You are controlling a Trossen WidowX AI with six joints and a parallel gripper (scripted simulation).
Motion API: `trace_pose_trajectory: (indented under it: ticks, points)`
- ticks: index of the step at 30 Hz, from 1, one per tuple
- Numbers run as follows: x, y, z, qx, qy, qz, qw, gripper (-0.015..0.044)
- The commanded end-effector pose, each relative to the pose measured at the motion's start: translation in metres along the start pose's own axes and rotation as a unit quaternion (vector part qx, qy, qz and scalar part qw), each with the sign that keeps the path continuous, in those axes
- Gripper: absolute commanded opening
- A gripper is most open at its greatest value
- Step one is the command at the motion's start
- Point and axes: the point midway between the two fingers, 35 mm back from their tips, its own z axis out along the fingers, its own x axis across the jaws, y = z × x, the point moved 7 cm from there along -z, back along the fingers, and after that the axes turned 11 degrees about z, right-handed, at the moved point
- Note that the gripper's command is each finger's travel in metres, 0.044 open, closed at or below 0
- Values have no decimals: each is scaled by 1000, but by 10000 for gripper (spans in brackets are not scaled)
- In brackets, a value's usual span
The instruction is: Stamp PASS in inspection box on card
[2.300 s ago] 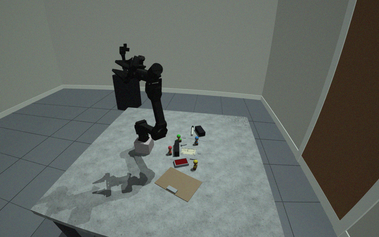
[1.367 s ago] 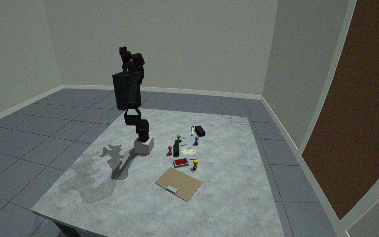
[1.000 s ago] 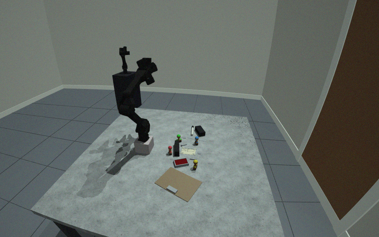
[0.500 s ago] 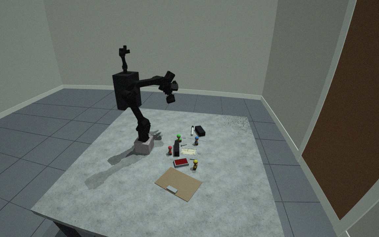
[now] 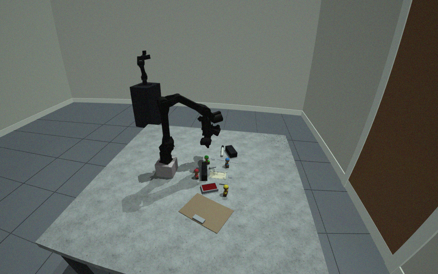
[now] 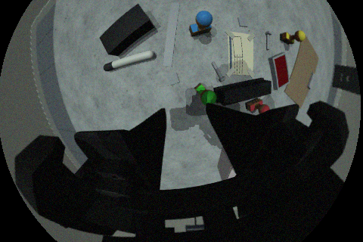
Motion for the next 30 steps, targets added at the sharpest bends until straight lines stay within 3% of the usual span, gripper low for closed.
trace_pose_trajectory:
  ticks: [1, 30]
  points:
    - [-26, 7, 20, 27, -59, 11, 998, 225]
    - [-36, 5, 54, 27, -60, 11, 998, 225]
